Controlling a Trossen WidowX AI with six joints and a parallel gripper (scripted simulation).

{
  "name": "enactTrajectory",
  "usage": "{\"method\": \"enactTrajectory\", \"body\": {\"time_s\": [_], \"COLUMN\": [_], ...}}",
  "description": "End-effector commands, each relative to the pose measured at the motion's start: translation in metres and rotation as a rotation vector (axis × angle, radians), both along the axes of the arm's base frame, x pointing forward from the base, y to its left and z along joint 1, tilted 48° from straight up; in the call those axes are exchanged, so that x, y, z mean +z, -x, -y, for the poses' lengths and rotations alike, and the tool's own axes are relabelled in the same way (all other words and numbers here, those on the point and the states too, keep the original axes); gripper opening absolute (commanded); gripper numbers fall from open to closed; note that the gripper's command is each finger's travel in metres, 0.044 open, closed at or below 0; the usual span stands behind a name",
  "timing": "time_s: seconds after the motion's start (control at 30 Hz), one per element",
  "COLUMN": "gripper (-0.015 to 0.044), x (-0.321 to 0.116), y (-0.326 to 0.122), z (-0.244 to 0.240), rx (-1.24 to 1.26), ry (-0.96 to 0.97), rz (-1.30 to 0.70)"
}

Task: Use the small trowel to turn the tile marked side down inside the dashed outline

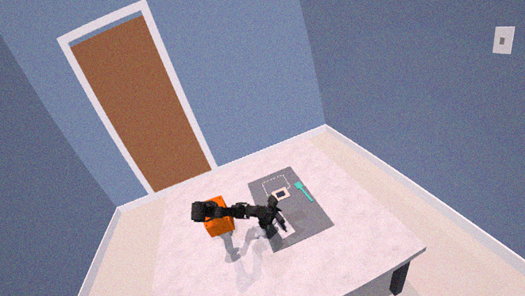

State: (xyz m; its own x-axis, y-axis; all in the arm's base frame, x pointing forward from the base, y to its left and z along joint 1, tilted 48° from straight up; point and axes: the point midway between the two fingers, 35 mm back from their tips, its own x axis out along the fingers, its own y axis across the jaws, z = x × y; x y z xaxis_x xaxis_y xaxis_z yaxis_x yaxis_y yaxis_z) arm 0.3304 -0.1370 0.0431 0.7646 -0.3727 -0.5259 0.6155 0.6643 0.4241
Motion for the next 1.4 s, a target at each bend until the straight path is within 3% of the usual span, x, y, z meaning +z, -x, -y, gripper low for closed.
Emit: {"method": "enactTrajectory", "body": {"time_s": [0.0,0.33,0.9,1.37], "gripper": [0.0082,0.0,0.0,0.0], "x": [0.001,0.001,0.04,0.029], "y": [-0.001,-0.001,0.0,-0.023], "z": [0.001,0.0,-0.045,-0.052], "rx": [0.0,0.0,0.0,-0.023], "ry": [0.003,0.003,-0.002,0.023], "rz": [0.002,0.002,0.001,0.024]}}
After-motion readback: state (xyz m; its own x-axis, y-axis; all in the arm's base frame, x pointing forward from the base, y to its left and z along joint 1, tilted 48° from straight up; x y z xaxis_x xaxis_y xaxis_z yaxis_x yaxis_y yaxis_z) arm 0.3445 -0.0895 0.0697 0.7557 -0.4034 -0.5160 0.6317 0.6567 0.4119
